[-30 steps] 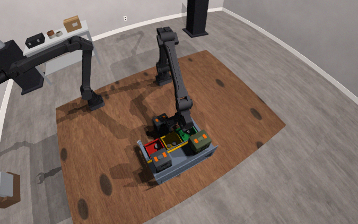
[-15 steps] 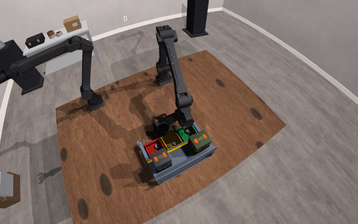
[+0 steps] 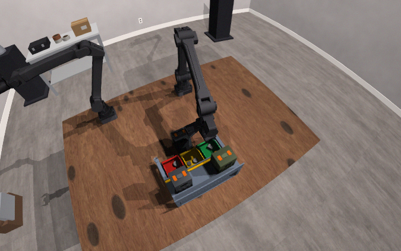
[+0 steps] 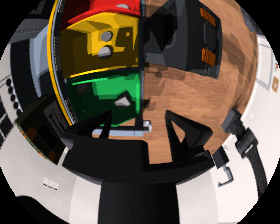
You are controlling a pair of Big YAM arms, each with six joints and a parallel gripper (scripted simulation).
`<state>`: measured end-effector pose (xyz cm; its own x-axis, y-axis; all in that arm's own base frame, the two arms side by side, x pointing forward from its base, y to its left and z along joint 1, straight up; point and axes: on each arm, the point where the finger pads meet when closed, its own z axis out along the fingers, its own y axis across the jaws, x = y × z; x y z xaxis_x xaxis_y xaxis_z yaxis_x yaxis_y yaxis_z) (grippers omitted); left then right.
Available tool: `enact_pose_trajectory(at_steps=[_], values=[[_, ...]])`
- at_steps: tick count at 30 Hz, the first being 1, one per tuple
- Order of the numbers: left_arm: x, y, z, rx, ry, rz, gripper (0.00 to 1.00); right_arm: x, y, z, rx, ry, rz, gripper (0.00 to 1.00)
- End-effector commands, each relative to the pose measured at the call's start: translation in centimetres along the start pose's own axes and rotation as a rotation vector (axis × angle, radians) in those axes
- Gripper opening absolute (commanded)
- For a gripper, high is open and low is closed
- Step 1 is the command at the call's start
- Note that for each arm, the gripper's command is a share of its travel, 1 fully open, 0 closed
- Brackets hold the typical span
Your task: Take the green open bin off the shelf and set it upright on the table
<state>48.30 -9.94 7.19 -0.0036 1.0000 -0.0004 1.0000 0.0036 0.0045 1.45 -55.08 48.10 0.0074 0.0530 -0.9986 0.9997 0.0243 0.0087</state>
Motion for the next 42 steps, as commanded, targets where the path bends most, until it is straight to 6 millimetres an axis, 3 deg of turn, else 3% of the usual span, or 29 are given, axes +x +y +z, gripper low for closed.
enact_pose_trajectory(at_steps=[1, 5, 8, 9, 21, 22, 42], values=[[-0.3, 2.4, -2.6, -0.042, -0.010, -0.002, 0.90, -1.9, -0.5, -0.7, 0.007, -0.053, -0.009, 1.00], [-0.3, 2.4, -4.4, -0.066, -0.015, -0.002, 0.90, -1.9, -0.5, -0.7, 0.007, -0.053, -0.009, 1.00], [-0.3, 2.4, -4.2, -0.061, -0.014, -0.002, 0.90, -1.9, -0.5, -0.7, 0.007, -0.053, -0.009, 1.00], [-0.2, 2.3, -2.7, -0.029, -0.007, -0.002, 0.90, -1.9, -0.5, -0.7, 0.007, -0.053, -0.009, 1.00], [-0.2, 2.0, -3.3, -0.034, -0.009, -0.001, 0.90, -1.9, -0.5, -0.7, 0.007, -0.053, -0.009, 1.00], [-0.2, 2.0, -3.3, -0.033, -0.009, -0.001, 0.00, -1.9, -0.5, -0.7, 0.007, -0.053, -0.009, 1.00], [-0.1, 1.7, -3.0, -0.023, -0.008, 0.001, 0.00, -1.9, -0.5, -0.7, 0.007, -0.053, -0.009, 1.00]])
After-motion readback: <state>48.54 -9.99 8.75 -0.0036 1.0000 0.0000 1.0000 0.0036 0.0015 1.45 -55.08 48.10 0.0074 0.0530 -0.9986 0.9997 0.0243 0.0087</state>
